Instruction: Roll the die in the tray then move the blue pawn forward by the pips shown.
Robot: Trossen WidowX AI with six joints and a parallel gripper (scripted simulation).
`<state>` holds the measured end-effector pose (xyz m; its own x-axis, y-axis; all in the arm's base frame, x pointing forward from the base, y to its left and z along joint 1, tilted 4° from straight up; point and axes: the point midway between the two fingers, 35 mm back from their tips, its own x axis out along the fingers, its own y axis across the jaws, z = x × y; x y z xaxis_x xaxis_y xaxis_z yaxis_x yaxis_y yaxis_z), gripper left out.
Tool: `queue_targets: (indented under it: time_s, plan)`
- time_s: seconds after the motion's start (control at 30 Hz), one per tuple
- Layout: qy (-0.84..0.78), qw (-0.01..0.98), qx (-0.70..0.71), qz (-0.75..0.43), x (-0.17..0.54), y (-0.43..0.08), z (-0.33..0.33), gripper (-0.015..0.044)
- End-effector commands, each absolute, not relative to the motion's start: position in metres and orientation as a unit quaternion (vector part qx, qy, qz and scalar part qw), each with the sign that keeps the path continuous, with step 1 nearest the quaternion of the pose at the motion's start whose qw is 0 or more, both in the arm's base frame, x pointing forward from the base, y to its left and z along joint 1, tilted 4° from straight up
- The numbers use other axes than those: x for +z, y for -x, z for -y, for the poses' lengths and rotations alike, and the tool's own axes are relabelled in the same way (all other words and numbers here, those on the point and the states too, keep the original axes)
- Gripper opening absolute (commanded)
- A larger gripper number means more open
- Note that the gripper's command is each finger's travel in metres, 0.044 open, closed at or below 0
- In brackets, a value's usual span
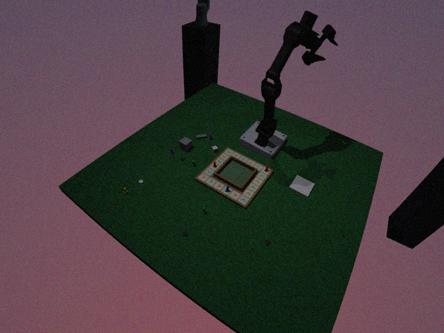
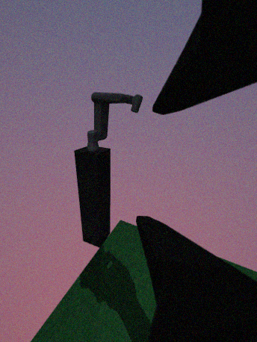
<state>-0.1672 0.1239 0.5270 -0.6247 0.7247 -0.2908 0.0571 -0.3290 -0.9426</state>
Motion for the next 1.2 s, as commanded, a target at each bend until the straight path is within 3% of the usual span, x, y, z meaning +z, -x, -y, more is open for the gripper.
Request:
queue_targets:
  time_s: [0.0,0.13,0.43,0.77,1.17]
  plan:
    - [0.37,0.231,0.727,0.53,0.526,0.167,-0.125,0.0374]
    - [0.418,0.274,0.716,0.487,0.513,0.161,-0.154,0.0275]
    - [0.506,0.394,0.689,0.339,0.475,0.118,-0.227,0.0275]
    - [0.57,0.507,0.621,0.179,0.431,0.032,-0.288,0.0275]
    - [0.577,0.639,0.505,-0.068,0.362,-0.126,-0.297,0.0275]
